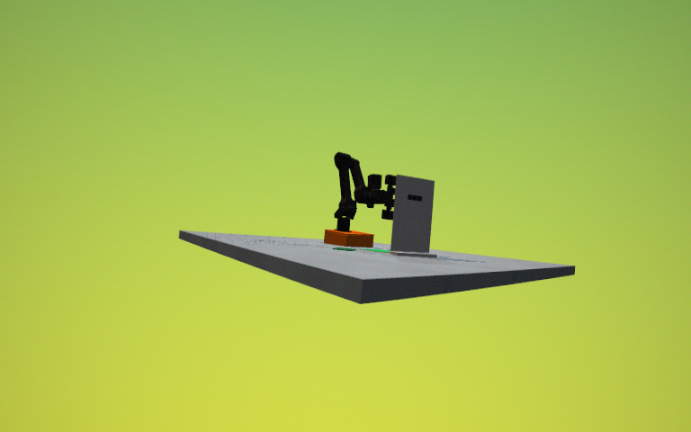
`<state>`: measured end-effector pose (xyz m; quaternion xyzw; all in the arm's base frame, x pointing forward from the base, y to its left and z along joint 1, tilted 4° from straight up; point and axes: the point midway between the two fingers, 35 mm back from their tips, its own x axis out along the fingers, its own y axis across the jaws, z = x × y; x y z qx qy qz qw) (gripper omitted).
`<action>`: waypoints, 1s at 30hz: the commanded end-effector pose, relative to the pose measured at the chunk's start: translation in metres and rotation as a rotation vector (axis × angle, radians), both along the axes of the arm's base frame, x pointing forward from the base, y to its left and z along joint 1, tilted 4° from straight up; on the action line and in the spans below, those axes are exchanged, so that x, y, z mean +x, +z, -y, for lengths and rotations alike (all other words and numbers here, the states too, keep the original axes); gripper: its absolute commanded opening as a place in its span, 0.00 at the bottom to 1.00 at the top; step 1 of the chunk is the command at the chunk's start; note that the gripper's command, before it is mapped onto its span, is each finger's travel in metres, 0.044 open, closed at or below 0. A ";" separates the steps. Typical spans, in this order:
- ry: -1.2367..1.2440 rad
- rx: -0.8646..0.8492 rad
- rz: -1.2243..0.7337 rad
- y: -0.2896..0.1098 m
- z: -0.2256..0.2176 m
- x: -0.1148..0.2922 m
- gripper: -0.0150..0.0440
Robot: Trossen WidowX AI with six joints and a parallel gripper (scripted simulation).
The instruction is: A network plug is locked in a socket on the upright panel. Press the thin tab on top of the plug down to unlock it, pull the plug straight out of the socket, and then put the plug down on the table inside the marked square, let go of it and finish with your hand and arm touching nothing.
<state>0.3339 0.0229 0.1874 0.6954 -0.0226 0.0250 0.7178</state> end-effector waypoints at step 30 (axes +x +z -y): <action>-0.007 -0.002 0.001 0.043 0.003 -0.023 0.25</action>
